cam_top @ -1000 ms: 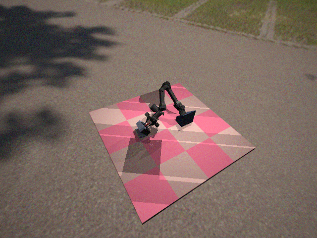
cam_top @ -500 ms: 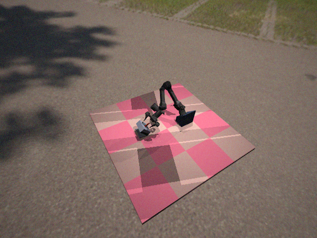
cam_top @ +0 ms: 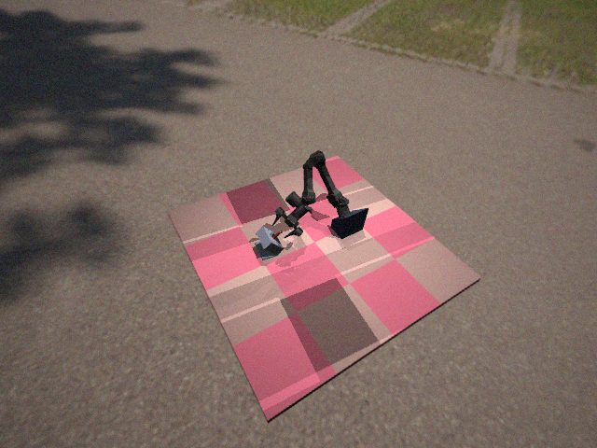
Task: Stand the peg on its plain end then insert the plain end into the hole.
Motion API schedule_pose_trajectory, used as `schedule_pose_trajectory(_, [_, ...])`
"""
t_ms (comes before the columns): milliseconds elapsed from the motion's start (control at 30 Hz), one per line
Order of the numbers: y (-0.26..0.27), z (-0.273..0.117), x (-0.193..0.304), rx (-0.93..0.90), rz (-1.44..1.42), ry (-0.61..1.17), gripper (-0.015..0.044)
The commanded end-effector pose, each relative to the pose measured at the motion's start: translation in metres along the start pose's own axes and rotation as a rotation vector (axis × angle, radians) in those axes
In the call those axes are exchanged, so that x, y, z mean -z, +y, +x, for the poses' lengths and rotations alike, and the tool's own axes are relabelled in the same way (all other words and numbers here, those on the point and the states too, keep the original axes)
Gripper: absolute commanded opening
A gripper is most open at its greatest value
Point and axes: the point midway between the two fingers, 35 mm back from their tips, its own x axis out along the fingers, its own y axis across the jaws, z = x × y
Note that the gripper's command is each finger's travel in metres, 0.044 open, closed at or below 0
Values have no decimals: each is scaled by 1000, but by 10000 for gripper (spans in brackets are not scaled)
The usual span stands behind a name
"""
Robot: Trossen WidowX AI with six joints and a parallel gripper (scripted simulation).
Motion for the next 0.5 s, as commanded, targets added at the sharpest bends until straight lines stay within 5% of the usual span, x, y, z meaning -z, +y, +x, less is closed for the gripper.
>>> schedule_pose_trajectory(0, [2,-6,1,-4,-1,3,440])
schedule_pose_trajectory(467, [1,-24,-1,-4,0,0,440])
